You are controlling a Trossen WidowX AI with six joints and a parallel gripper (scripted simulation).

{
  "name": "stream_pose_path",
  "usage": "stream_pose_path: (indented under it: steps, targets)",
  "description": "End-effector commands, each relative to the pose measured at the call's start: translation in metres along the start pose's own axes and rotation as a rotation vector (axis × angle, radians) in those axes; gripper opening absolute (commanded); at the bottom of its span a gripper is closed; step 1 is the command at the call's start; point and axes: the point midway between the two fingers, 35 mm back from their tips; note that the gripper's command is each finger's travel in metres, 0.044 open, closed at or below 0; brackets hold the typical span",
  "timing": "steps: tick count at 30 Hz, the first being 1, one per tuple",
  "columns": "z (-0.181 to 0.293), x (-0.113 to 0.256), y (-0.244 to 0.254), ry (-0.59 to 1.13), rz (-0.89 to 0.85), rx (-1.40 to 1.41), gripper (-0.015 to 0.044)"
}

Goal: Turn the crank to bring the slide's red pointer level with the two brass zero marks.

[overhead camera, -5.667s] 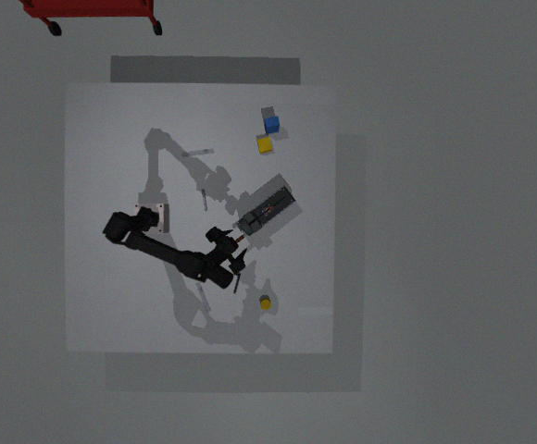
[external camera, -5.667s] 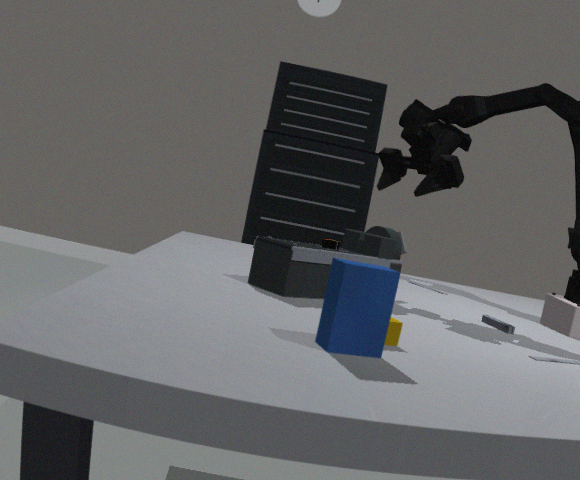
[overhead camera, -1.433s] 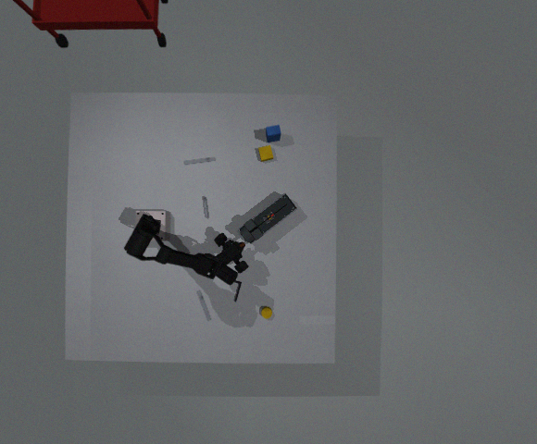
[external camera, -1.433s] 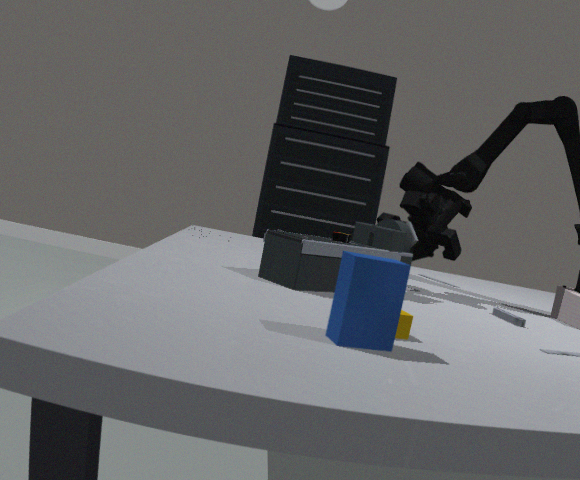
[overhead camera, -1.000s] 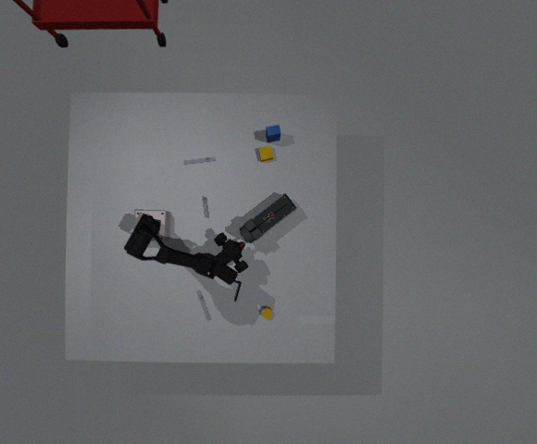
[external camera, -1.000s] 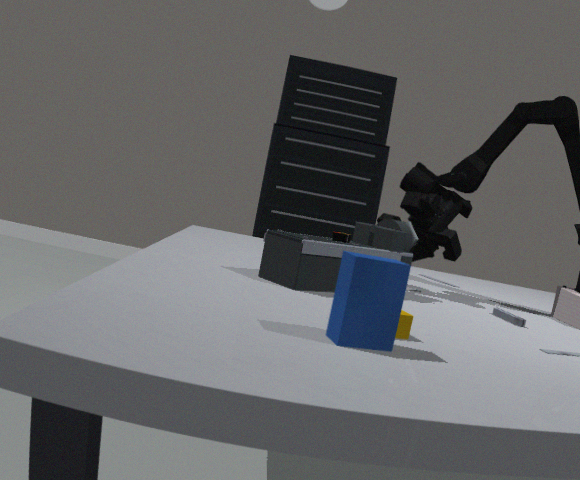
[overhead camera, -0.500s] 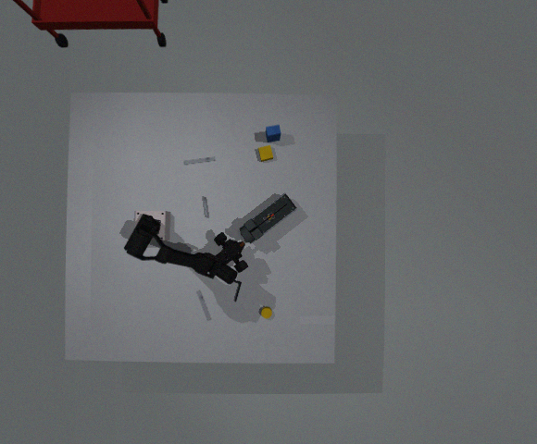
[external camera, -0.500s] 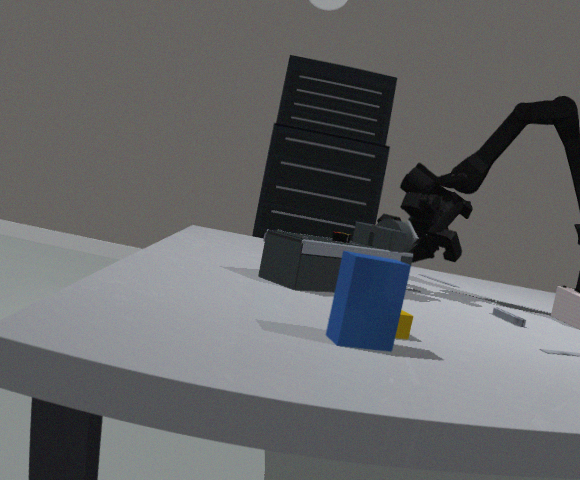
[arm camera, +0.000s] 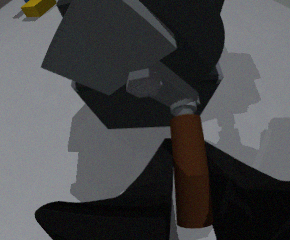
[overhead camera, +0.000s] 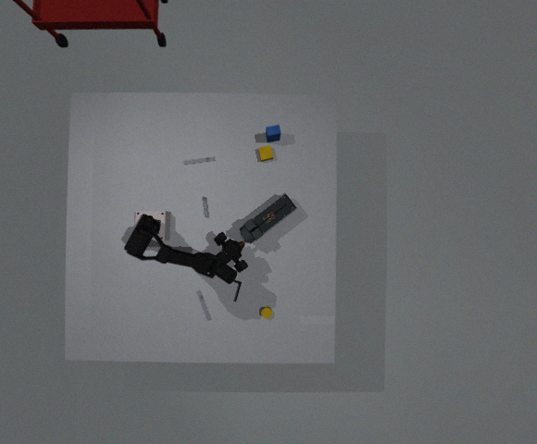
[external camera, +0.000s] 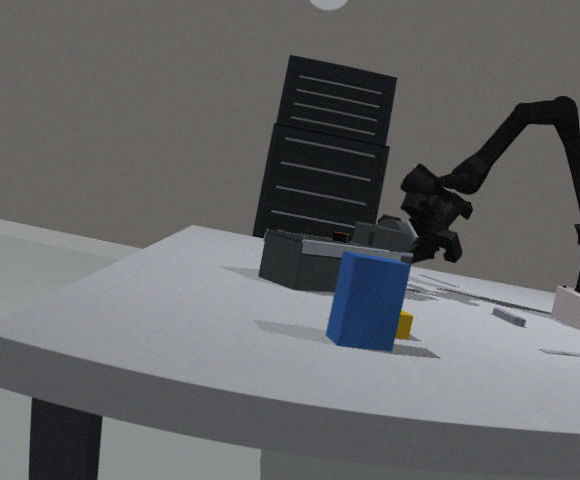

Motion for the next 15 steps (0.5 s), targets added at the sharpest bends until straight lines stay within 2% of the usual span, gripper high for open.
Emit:
stream_pose_path:
  steps: [1, 15]
  targets:
    - [0.0044, -0.0045, 0.007, 0.015, -0.017, -0.011, 0.0]
    - [0.0051, -0.0051, 0.0087, 0.015, -0.017, -0.011, 0.0]
Point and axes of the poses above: the point midway between the two fingers, 35 mm back from their tips, its own x axis back along the fingers, its own y axis across the jaws, z = x × y, and after that the axes turned 2 degrees about -x, right-handed
